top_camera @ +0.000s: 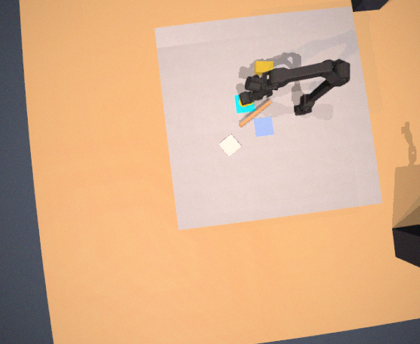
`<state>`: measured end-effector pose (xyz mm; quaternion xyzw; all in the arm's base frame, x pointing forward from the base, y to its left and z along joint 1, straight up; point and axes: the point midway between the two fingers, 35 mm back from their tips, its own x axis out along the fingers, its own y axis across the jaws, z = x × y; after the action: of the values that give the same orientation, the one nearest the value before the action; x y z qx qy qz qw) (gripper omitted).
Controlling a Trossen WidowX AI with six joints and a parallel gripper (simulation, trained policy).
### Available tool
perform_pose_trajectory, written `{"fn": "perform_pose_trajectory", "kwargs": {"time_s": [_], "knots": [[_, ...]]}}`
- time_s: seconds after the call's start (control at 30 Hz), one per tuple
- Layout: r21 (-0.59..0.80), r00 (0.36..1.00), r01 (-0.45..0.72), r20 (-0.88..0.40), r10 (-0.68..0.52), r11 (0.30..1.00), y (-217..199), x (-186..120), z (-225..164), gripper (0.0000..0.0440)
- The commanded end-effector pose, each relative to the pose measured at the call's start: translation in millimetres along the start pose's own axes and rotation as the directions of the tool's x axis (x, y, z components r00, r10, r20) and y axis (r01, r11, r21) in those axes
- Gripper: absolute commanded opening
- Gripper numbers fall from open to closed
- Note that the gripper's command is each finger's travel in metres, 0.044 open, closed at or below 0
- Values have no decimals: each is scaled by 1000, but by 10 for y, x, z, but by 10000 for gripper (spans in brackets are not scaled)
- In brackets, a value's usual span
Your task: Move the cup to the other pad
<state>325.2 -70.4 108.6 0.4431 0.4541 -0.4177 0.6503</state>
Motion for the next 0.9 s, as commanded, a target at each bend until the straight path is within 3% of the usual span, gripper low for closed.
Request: {"fn": "perform_pose_trajectory", "kwargs": {"time_s": [0.0,0.23,0.37,0.87], "knots": [[2,1000,10,5,-10,1000,-54,138,13,32],[14,1000,25,5,-25,1000,-156,316,18,79],[33,1000,1,9,-2,999,-147,321,59,156],[66,996,-89,5,89,994,-140,51,153,211]]}}
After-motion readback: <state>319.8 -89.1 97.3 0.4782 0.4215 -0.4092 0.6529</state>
